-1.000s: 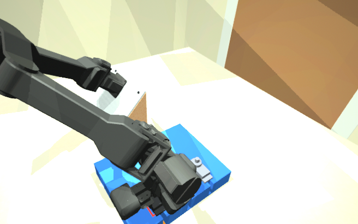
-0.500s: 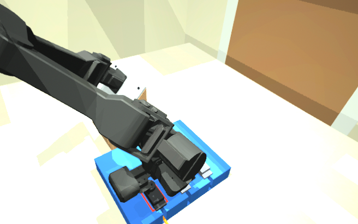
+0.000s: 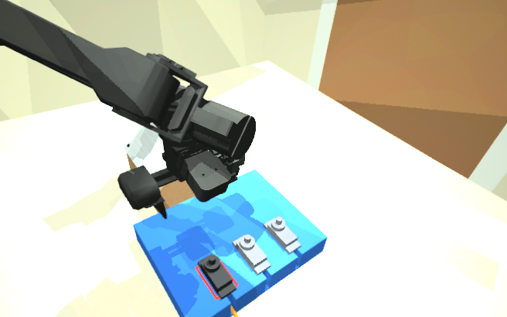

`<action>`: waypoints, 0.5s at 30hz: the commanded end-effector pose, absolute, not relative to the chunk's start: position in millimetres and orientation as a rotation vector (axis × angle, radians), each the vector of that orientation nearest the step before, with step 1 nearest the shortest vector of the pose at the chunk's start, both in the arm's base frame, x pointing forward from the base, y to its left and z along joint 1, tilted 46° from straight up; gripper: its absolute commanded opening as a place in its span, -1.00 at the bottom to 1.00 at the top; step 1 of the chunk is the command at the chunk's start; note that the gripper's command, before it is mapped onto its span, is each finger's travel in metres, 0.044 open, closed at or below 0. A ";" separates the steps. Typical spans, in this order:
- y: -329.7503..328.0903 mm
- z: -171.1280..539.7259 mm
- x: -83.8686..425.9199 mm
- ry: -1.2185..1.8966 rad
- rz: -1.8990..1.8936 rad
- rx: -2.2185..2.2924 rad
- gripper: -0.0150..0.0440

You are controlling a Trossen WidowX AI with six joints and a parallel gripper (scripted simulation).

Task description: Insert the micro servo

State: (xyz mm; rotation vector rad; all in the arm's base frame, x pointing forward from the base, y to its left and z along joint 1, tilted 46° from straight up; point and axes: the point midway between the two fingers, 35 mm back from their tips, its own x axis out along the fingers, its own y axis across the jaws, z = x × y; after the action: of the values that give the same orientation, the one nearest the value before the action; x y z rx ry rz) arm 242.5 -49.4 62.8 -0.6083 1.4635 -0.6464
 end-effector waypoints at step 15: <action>-12.7 97.7 238.3 1.468 -0.648 -0.608 1.00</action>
State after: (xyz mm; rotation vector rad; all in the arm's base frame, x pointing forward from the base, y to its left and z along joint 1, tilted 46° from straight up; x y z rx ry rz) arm 237.9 -17.7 93.0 -0.6159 1.4665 -0.6464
